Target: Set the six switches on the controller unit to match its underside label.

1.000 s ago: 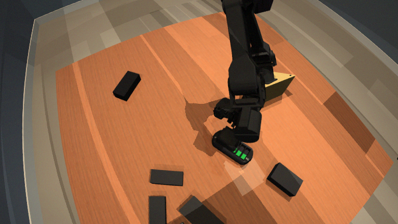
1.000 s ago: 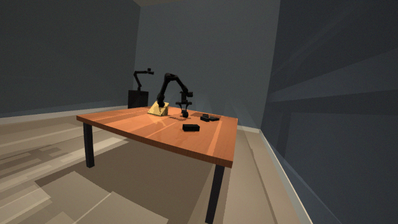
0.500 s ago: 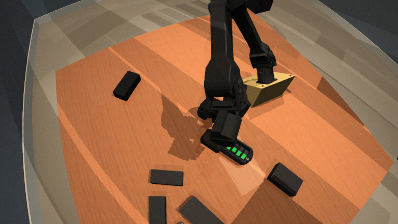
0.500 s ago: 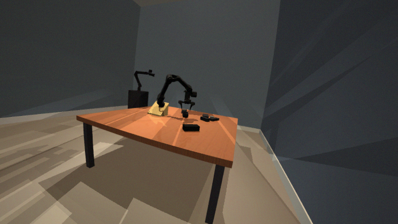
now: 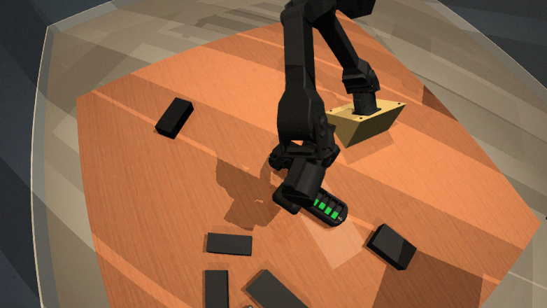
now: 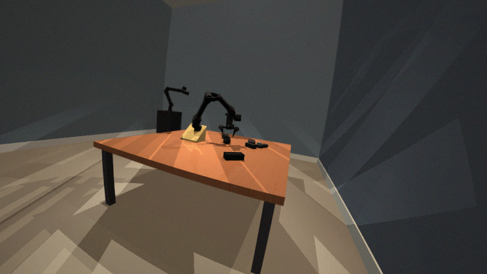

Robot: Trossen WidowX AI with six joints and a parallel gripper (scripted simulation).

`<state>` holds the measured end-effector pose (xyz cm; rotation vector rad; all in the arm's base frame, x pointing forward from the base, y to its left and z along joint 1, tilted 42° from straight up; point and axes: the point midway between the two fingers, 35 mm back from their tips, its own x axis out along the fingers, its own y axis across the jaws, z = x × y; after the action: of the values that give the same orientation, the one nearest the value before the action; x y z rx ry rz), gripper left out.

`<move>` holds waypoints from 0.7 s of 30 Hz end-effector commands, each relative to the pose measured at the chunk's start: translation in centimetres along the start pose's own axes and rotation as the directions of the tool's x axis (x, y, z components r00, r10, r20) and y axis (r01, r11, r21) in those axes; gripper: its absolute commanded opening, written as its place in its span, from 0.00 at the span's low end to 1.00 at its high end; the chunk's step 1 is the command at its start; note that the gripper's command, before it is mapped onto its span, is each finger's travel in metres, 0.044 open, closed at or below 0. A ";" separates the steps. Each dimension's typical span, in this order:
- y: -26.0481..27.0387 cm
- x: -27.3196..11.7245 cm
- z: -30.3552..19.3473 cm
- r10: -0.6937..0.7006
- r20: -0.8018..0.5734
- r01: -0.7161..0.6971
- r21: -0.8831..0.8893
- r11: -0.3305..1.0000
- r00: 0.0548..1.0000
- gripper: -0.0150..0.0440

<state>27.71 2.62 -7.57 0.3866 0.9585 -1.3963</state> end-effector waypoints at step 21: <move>-0.4 3.4 0.1 -0.006 0.009 0.006 -0.007 1.000 1.000 0.87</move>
<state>27.18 0.50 -9.83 0.3829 0.9558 -1.3994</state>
